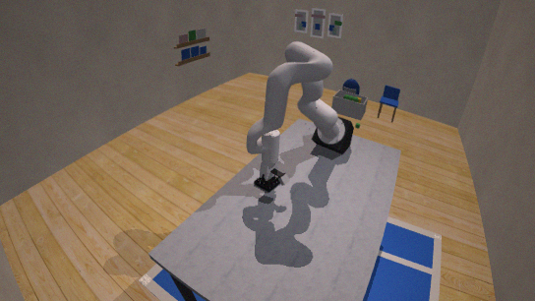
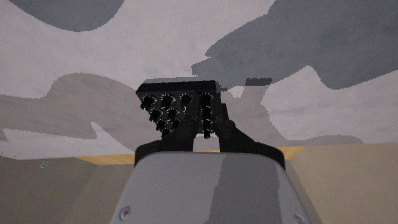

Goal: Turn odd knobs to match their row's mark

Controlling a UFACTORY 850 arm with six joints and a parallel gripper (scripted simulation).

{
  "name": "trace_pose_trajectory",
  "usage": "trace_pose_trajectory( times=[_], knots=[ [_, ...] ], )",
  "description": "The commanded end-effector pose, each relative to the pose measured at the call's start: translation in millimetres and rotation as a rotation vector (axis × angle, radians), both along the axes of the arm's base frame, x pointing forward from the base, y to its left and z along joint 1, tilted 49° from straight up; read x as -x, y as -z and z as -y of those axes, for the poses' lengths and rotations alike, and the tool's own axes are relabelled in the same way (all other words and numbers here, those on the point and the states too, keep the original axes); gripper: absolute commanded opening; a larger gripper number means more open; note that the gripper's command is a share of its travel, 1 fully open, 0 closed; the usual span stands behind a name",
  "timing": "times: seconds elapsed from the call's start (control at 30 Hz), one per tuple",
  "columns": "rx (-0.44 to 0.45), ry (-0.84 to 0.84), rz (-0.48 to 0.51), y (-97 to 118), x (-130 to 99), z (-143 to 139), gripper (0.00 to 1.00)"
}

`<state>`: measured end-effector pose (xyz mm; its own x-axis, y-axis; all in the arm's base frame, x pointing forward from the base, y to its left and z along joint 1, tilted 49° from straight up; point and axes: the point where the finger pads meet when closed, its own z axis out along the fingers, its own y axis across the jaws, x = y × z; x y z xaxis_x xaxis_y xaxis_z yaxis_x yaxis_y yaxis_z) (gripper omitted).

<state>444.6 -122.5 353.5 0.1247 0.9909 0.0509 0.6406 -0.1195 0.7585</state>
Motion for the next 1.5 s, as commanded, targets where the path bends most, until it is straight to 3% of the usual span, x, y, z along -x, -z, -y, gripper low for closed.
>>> trace_pose_trajectory(
  times=[0.0, 0.43, 1.03, 1.47],
  knots=[
    [0.0, 0.0, 0.001, 0, 0, 0, 0.19],
    [0.0, 0.0, 0.001, -1, 1, 0, 0.19],
    [0.0, 0.0, 0.001, -23, 26, -2, 0.19],
    [0.0, 0.0, 0.001, -24, 27, -2, 0.19]
  ],
)
